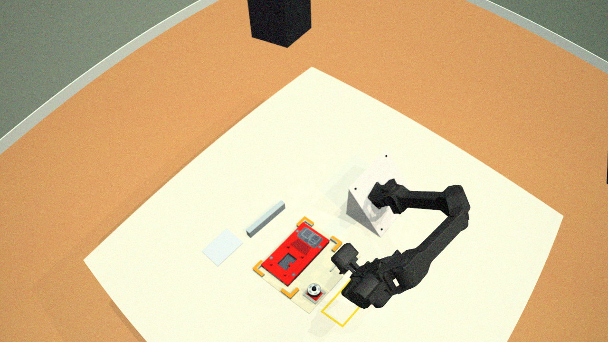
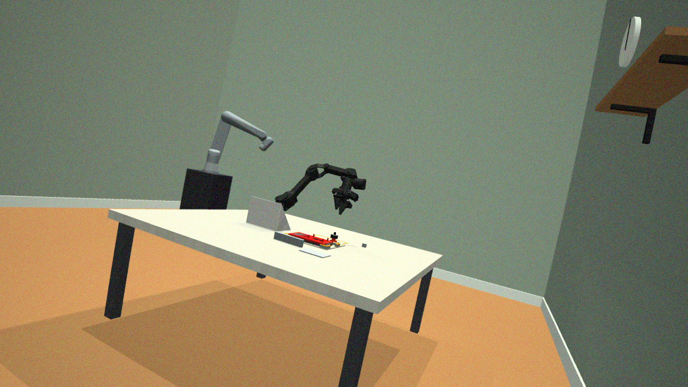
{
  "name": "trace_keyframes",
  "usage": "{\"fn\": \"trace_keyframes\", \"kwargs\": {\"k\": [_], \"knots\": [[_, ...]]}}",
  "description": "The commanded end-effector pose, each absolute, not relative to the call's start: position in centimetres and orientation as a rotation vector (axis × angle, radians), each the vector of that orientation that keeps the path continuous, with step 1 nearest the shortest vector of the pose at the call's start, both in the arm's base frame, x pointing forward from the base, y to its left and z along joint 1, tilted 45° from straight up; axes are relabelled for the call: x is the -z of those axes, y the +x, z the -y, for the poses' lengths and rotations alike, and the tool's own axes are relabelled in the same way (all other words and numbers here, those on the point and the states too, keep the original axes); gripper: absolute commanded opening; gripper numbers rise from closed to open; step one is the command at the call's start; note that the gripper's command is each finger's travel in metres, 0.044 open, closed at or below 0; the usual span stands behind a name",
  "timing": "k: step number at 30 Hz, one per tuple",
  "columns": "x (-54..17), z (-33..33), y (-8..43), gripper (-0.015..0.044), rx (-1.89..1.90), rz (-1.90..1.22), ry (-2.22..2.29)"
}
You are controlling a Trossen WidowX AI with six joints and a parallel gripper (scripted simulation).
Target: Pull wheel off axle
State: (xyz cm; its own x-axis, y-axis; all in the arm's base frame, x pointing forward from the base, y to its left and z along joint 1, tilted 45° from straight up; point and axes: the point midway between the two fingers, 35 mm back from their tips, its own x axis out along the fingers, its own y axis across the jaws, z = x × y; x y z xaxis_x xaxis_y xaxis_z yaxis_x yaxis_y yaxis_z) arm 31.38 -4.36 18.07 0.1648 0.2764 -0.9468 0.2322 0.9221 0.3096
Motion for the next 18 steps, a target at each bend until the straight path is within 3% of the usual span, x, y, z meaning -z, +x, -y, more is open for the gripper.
{"fn": "trace_keyframes", "kwargs": {"k": [1, 14, 18], "knots": [[-15.3, 5.3, 32.8, 0.0300, 0.155, -1.488, 0.840], [-9.1, 8.3, 34.8, 0.0300, 0.720, -1.563, 1.842], [-8.4, 8.7, 34.9, 0.0300, 0.792, -1.563, 1.953]]}}
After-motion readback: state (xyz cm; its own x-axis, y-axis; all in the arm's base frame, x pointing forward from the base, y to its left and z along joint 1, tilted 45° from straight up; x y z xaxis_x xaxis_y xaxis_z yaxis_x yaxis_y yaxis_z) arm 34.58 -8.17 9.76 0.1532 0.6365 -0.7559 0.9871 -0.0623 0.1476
